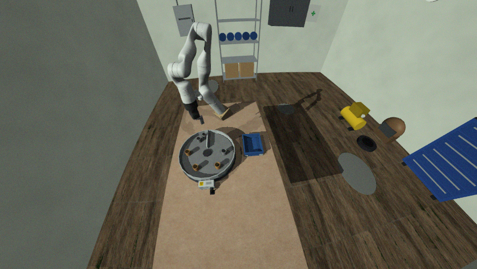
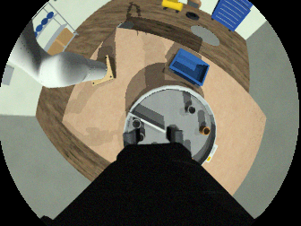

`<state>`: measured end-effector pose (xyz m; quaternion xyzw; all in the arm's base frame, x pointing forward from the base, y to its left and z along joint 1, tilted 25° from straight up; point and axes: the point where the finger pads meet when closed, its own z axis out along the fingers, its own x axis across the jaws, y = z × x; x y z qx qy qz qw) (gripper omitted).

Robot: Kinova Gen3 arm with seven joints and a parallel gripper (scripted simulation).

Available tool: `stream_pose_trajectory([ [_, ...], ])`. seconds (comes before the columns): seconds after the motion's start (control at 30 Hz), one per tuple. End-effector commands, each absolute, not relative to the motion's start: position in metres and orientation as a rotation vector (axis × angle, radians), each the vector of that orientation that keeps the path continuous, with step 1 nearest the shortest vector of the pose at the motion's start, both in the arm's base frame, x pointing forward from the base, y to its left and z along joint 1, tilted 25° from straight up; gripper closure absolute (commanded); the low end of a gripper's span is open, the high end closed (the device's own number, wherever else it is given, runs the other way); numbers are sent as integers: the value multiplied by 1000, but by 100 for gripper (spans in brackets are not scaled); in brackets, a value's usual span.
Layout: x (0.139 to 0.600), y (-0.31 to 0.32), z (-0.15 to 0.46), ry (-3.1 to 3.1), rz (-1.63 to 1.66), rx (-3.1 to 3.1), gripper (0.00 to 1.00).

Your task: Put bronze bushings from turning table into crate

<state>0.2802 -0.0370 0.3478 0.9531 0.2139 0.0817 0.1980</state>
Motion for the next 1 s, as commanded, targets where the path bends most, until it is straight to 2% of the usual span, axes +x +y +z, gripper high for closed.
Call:
stream_pose_trajectory([
  [0.0, 280, -37, 348, 599, 230, 2667, 0],
  [0.1, 280, -37, 348, 599, 230, 2667, 0],
  [0.27, 264, -85, 336, 599, 229, 2667, 0],
  [0.67, 264, -85, 336, 599, 229, 2667, 0],
  [0.83, 247, -133, 324, 598, 229, 2667, 0],
  [0.97, 247, -133, 324, 598, 229, 2667, 0],
])
